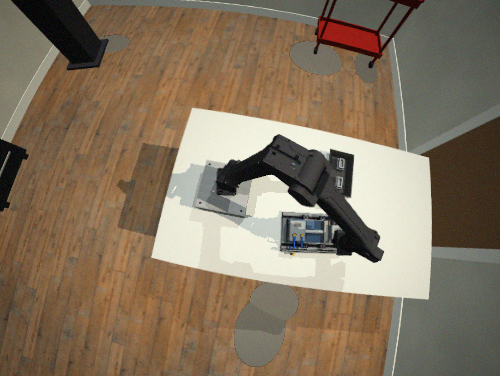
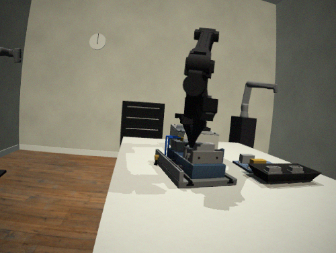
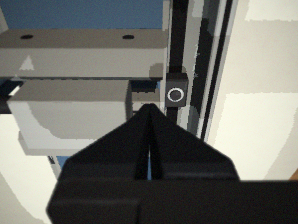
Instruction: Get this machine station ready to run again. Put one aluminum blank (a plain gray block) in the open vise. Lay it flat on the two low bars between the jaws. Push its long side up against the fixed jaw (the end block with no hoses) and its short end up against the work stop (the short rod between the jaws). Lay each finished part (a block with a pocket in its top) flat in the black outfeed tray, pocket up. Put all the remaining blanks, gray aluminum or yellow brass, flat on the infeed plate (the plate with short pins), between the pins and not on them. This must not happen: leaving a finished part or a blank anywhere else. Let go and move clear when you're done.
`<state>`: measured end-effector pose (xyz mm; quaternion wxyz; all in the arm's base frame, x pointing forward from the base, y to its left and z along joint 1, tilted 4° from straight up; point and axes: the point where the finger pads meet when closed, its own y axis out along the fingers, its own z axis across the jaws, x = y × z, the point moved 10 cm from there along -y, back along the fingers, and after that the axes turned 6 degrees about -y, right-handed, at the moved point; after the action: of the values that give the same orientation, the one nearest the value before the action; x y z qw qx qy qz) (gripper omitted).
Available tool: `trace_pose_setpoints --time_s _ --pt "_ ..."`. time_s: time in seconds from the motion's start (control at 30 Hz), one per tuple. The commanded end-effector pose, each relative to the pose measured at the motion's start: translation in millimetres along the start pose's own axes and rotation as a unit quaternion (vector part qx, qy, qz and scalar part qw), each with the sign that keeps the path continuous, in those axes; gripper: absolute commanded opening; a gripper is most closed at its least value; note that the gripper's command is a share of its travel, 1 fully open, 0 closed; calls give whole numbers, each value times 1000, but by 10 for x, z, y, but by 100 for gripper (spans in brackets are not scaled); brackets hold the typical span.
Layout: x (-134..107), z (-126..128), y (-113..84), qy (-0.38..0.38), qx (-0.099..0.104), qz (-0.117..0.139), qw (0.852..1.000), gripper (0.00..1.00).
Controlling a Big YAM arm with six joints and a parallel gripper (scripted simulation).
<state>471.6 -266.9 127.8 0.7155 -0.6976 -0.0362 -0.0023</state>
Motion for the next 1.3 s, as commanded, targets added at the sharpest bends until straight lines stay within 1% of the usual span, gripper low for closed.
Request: trace_pose_setpoints --time_s 0.0,0.33,1.27 --pt "37 -38 41 6 -5 -6 1000 0" --pt "48 -36 -41 6 -10 -14 1000 0" --pt "49 -34 -60 5 -11 -15 1000 0"
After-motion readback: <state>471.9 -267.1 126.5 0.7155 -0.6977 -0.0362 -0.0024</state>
